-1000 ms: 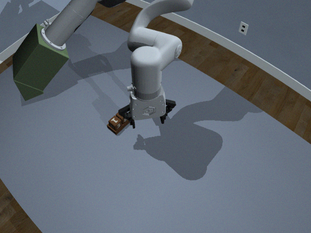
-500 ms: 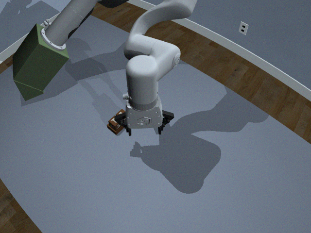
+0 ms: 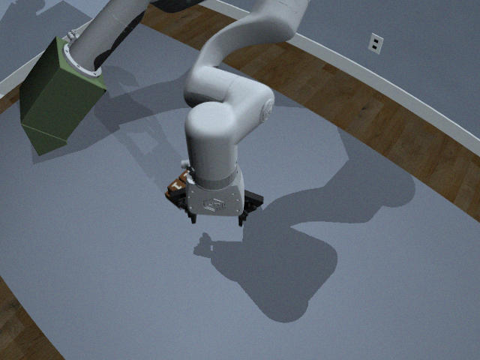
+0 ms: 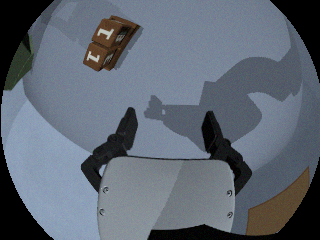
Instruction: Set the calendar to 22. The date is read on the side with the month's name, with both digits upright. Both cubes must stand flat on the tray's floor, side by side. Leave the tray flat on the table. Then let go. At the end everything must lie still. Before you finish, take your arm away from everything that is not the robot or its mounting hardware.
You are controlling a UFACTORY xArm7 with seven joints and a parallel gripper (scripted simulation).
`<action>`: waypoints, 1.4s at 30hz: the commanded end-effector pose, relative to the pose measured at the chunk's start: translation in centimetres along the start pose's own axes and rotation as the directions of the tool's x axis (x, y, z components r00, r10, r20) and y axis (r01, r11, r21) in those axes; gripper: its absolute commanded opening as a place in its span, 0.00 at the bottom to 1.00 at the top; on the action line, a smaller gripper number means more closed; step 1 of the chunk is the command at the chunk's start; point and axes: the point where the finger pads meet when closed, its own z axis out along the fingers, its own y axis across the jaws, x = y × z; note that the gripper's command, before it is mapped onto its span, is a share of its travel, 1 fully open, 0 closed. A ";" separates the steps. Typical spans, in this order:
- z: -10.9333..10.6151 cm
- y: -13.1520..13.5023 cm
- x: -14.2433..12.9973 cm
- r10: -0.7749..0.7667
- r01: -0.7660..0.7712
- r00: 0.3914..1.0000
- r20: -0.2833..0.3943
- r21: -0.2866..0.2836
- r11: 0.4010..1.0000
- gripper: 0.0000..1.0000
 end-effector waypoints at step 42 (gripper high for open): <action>3.8 -0.8 -3.8 0.114 -0.114 0.994 0.003 -0.001 0.994 1.00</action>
